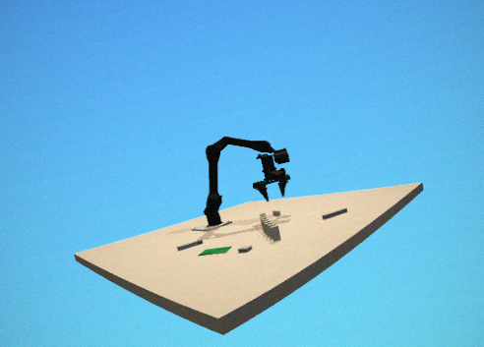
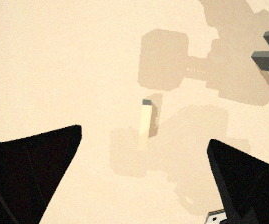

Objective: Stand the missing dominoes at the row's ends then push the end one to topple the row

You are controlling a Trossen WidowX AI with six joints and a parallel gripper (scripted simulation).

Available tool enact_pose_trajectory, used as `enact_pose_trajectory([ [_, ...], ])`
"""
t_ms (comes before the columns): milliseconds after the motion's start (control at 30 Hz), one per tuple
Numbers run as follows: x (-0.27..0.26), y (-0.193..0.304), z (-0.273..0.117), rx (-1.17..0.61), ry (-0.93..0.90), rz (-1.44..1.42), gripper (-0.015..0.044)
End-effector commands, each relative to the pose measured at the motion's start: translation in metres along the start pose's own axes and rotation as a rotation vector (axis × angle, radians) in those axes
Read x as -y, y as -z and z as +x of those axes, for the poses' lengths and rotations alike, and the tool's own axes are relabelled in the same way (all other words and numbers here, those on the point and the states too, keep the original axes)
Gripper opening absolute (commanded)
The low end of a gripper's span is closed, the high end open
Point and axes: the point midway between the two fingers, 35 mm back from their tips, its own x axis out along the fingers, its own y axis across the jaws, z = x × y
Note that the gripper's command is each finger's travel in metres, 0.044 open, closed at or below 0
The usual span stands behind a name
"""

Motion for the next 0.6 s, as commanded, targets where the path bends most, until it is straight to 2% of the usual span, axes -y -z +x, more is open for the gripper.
enact_pose_trajectory([
  [0, 0.0, 0.0, 0.025, -0.004, 0.006, -0.007, 0.044],
  [167, 0.001, 0.0, 0.06, -0.005, 0.006, -0.007, 0.044],
  [567, 0.0, -0.002, 0.074, -0.004, 0.006, -0.007, 0.044],
])
